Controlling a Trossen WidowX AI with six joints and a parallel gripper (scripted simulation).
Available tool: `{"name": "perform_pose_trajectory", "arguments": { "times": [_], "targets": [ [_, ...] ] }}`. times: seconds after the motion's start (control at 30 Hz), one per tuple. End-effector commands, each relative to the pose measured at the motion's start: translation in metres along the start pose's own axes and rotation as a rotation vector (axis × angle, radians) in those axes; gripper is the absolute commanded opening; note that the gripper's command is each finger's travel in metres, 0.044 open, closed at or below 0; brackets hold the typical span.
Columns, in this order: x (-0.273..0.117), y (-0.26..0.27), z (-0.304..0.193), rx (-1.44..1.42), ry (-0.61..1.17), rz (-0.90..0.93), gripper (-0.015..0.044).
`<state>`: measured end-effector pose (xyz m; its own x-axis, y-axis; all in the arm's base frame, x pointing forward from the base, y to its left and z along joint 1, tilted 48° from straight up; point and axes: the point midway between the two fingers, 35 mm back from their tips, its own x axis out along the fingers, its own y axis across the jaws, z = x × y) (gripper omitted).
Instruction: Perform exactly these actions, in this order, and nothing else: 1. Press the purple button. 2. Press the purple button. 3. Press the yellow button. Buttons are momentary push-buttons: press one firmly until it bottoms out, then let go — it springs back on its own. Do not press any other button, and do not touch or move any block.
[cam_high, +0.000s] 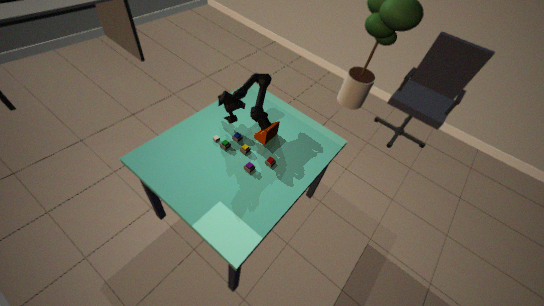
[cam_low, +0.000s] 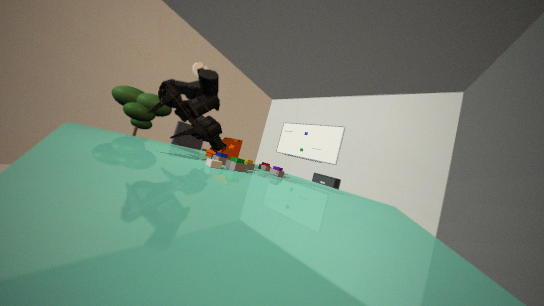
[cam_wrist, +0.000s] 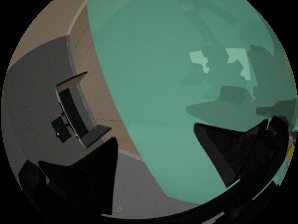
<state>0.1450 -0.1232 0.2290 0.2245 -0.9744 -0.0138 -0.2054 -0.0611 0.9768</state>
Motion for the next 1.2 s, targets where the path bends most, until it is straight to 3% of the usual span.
{"name": "perform_pose_trajectory", "arguments": {
  "times": [0.0,0.47,0.83,1.17],
  "targets": [
    [0.000,0.000,-0.001,-0.007,0.003,-0.002,0.0400],
    [-0.049,-0.037,-0.113,-0.887,0.386,-0.165,0.0400],
    [-0.145,-0.124,-0.184,-1.784,0.770,-0.212,0.0400],
    [-0.244,-0.220,-0.176,-2.590,1.061,-0.192,0.0400]
  ]
}}
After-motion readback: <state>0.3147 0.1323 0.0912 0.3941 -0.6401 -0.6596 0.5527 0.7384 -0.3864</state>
